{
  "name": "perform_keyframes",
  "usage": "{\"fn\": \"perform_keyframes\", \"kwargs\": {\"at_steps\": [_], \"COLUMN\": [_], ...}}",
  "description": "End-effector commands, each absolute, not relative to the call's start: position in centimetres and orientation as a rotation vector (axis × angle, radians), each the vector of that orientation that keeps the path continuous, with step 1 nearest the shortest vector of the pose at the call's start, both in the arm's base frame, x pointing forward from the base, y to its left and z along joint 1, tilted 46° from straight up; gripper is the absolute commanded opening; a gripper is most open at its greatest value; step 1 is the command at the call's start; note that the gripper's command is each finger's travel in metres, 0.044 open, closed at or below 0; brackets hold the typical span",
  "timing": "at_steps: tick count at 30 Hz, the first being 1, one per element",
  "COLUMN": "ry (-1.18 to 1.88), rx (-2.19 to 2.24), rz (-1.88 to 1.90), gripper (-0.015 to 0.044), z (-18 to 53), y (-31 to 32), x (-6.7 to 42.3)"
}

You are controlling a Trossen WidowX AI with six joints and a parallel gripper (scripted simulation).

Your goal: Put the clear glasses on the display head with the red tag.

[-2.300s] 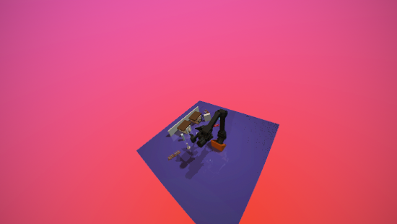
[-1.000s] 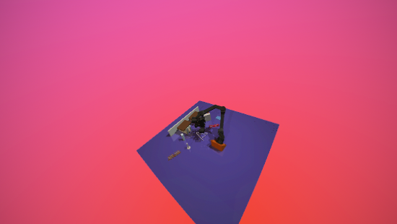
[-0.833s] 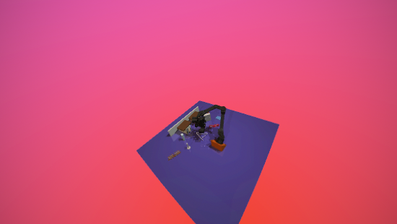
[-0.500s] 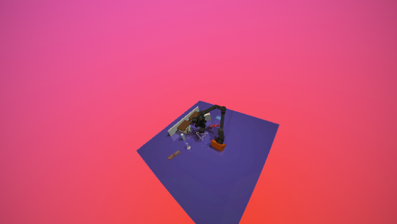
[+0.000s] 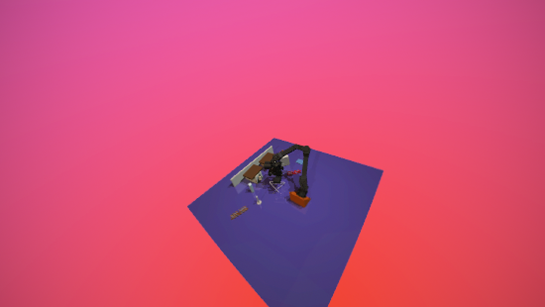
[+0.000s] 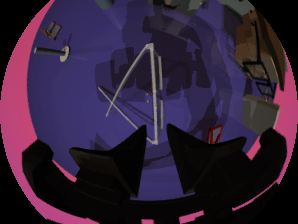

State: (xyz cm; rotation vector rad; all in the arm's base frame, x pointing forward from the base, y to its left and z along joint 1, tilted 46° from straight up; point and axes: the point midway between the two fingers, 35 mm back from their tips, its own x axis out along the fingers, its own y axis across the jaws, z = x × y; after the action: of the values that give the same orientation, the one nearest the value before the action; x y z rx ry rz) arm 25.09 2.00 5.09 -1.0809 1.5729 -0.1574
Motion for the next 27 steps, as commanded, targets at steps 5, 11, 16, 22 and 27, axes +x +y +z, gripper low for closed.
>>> {"fn": "perform_keyframes", "kwargs": {"at_steps": [5, 11, 16, 22, 27], "ry": [1.578, 1.578, 1.578, 1.578, 1.578], "rx": [-1.093, -1.094, -1.094, -1.096, -1.096], "rz": [-0.156, -0.157, -0.158, -0.161, -0.161], "gripper": [0.012, 0.012, 0.012, 0.012, 0.012], "z": [4.2, 3.6, 3.1, 2.6, 2.5], "y": [0.9, 0.2, -0.5, -1.2, -1.2], "x": [25.1, 25.2, 25.2, 25.2, 25.2]}}
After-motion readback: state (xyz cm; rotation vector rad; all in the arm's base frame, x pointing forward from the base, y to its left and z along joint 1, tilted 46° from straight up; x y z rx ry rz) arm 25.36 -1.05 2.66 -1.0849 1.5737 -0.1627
